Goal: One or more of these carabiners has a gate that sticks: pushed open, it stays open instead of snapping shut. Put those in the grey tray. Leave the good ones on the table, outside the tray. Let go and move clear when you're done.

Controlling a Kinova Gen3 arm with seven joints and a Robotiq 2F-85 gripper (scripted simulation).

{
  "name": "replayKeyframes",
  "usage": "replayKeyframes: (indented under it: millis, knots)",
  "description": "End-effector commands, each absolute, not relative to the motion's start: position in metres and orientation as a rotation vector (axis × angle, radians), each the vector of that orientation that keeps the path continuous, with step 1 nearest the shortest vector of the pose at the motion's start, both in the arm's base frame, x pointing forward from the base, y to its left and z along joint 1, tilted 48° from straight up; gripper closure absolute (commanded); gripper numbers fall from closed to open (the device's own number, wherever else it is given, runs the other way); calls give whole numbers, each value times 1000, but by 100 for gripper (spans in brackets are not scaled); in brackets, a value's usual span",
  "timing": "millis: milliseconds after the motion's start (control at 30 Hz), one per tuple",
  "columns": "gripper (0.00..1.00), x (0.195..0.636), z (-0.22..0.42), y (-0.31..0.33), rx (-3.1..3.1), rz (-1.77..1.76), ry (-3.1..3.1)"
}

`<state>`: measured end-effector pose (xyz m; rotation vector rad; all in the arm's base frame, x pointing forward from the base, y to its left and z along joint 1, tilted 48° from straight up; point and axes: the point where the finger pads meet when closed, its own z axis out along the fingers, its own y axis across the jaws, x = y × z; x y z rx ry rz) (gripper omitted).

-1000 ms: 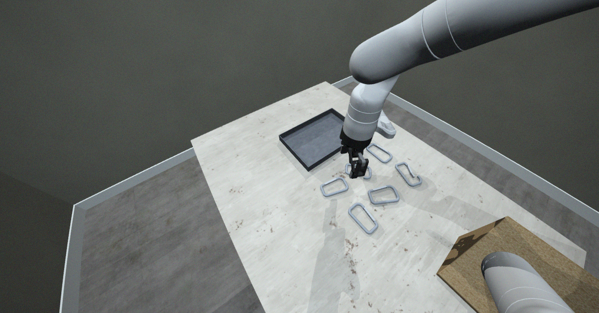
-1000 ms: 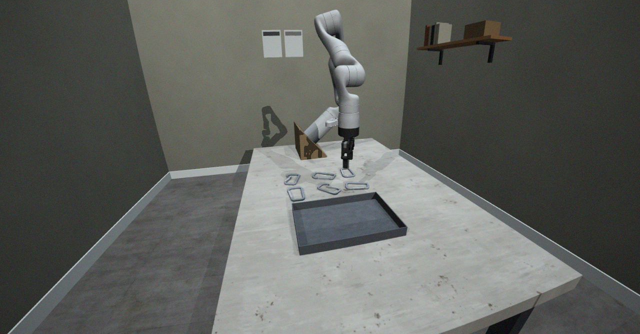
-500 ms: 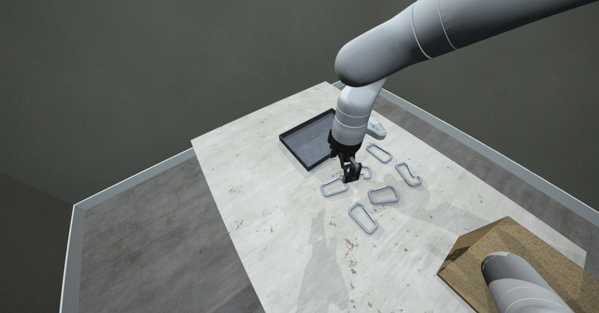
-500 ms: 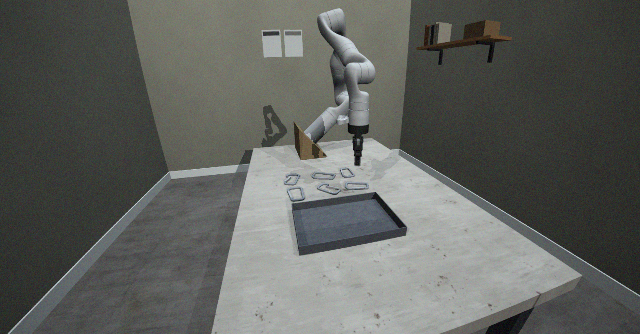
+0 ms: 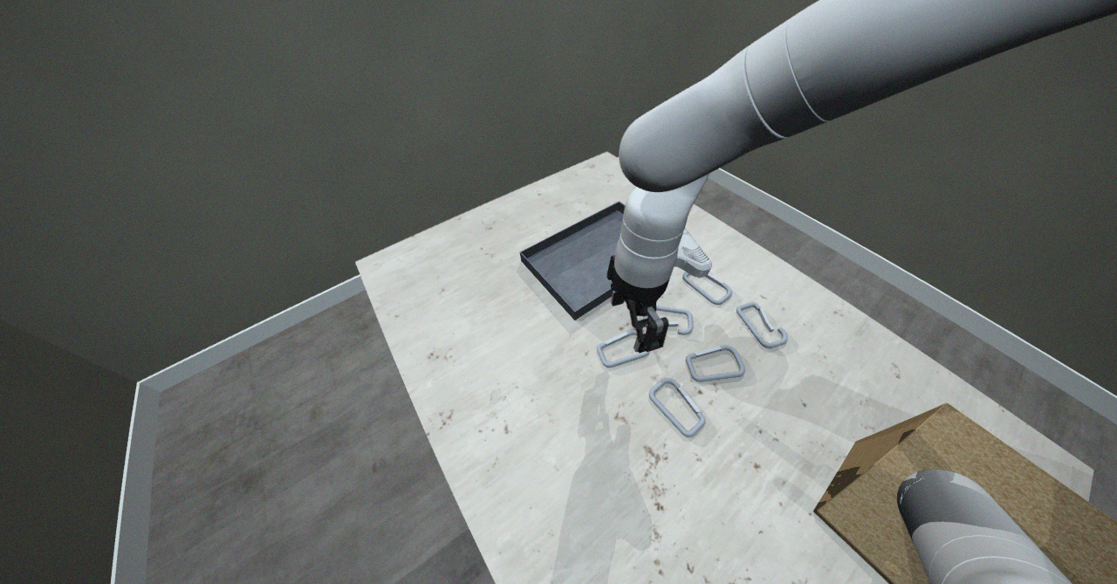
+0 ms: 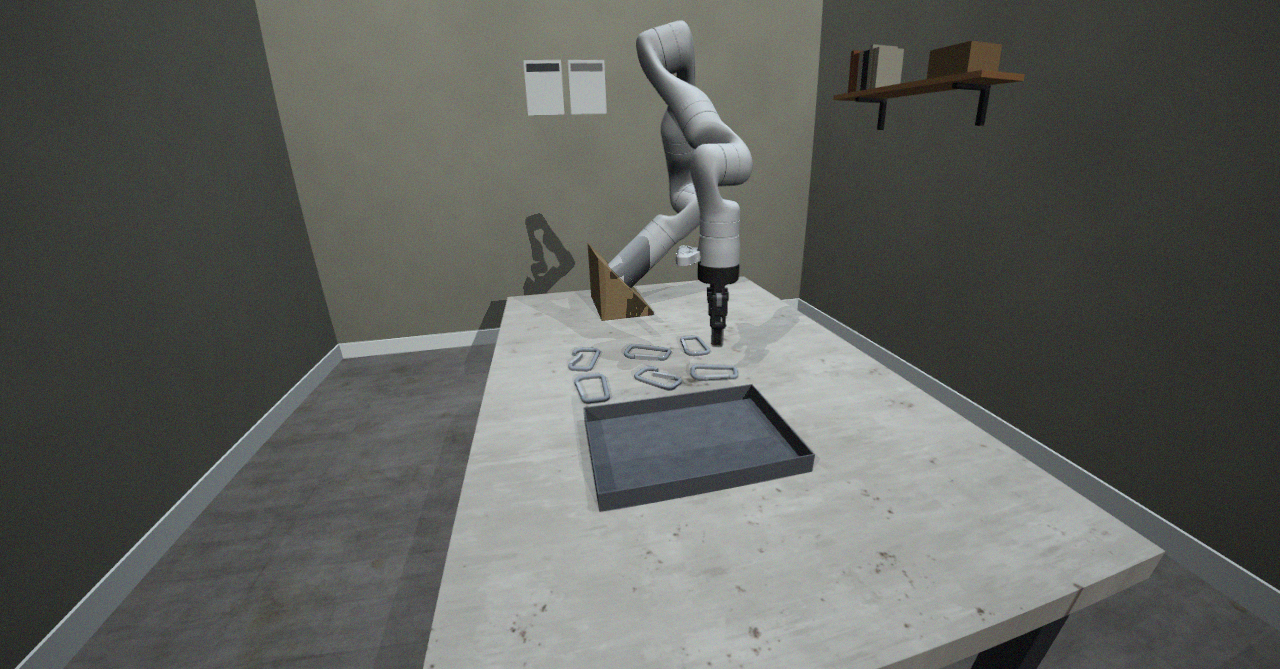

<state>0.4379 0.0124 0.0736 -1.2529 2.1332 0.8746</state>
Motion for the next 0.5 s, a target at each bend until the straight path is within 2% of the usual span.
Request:
replayKeyframes:
  millis: [0,33,67,467]
  knots:
    - [0,438,74,12,-1253,874,2133]
    - [0,438,74,12,-1253,874,2133]
    - [0,444,41,50,-1254,873,2135]
    - [0,444,41,50,-1254,873,2135]
